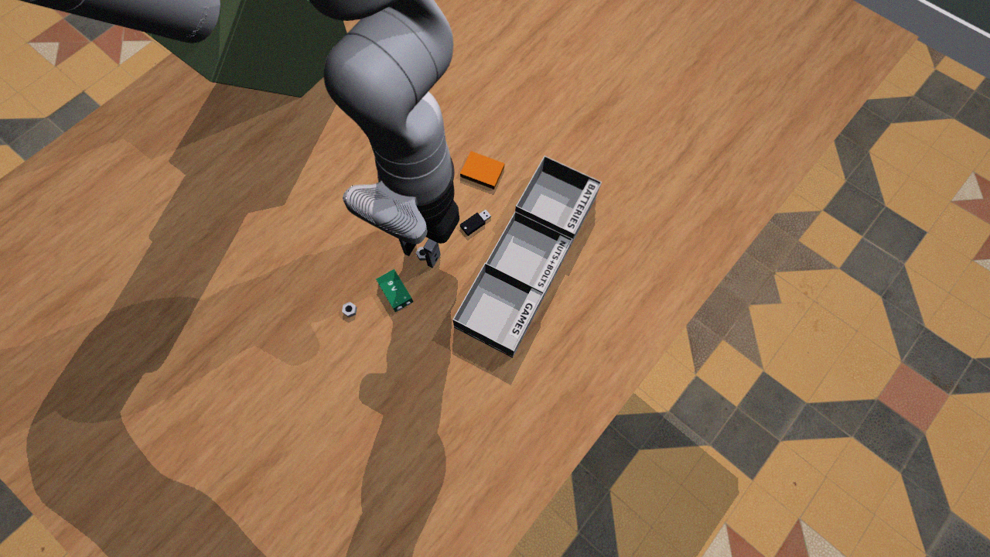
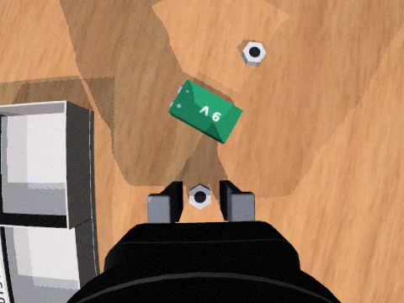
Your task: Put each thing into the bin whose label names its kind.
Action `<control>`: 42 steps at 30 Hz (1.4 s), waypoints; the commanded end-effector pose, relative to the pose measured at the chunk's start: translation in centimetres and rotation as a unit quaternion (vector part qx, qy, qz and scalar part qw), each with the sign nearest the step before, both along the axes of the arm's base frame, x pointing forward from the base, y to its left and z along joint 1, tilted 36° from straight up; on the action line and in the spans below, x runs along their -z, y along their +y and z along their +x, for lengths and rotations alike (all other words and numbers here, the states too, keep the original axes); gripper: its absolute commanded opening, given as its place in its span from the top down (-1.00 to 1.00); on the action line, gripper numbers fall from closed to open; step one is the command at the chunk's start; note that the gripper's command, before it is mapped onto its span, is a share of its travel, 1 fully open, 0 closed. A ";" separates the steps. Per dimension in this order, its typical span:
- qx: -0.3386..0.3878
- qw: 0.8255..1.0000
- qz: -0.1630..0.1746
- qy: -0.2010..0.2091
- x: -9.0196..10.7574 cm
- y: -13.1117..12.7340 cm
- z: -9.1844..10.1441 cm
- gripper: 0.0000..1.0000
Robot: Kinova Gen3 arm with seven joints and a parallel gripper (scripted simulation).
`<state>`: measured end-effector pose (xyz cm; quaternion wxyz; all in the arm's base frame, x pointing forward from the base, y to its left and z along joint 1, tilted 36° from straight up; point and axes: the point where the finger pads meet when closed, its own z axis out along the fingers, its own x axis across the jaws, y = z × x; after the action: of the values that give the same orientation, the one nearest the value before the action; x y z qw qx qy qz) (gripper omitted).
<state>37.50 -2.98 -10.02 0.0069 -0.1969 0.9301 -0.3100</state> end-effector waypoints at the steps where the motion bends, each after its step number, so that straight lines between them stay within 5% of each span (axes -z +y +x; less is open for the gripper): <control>1: 0.000 1.000 0.000 0.000 0.0 0.0 0.0 -0.27; 7: 0.000 1.000 0.000 0.000 0.0 0.1 0.1 -0.27; 8: 0.000 1.000 0.000 0.000 0.0 0.1 0.1 0.32; 42: 0.000 1.000 0.000 0.000 -0.8 0.6 -0.1 0.32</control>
<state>37.30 -2.99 -9.69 0.0036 -0.1944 0.9301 -0.3117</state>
